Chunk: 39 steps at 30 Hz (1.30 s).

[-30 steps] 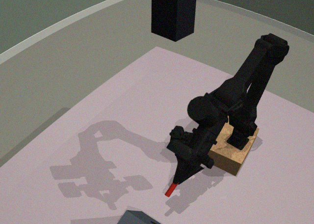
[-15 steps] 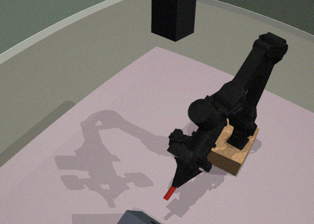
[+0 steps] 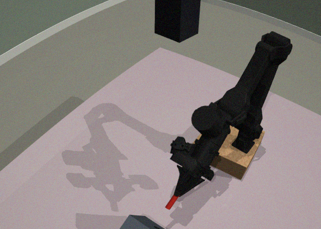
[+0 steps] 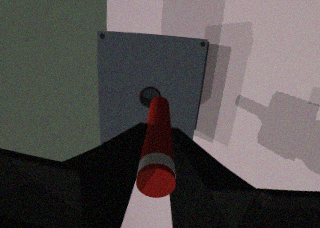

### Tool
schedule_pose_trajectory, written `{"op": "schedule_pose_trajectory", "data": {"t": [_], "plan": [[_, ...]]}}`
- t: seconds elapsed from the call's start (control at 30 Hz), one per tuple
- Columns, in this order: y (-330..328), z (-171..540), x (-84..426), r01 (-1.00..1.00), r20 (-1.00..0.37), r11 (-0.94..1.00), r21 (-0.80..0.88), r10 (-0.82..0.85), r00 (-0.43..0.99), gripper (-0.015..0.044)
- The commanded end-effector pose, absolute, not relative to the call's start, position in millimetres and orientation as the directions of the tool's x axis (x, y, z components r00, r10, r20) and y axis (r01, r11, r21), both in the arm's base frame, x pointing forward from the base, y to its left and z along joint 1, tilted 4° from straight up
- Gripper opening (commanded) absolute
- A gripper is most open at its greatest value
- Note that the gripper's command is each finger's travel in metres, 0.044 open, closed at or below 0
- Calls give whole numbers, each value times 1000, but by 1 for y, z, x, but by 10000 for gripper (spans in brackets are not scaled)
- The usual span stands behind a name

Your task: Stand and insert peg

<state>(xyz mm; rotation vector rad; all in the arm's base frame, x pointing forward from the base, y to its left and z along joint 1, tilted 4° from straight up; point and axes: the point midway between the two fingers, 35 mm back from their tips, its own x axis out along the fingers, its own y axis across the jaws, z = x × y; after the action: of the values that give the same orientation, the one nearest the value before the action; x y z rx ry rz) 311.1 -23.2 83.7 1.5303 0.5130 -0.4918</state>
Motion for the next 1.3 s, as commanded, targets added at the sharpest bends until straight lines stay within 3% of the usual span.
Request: {"op": "schedule_pose_trajectory", "data": {"t": [0.0, 1.27], "plan": [[-22, 82, 315, 589, -589, 1, 808, 22, 808, 0], [-12, 68, 334, 528, -529, 34, 849, 47, 847, 0]]}}
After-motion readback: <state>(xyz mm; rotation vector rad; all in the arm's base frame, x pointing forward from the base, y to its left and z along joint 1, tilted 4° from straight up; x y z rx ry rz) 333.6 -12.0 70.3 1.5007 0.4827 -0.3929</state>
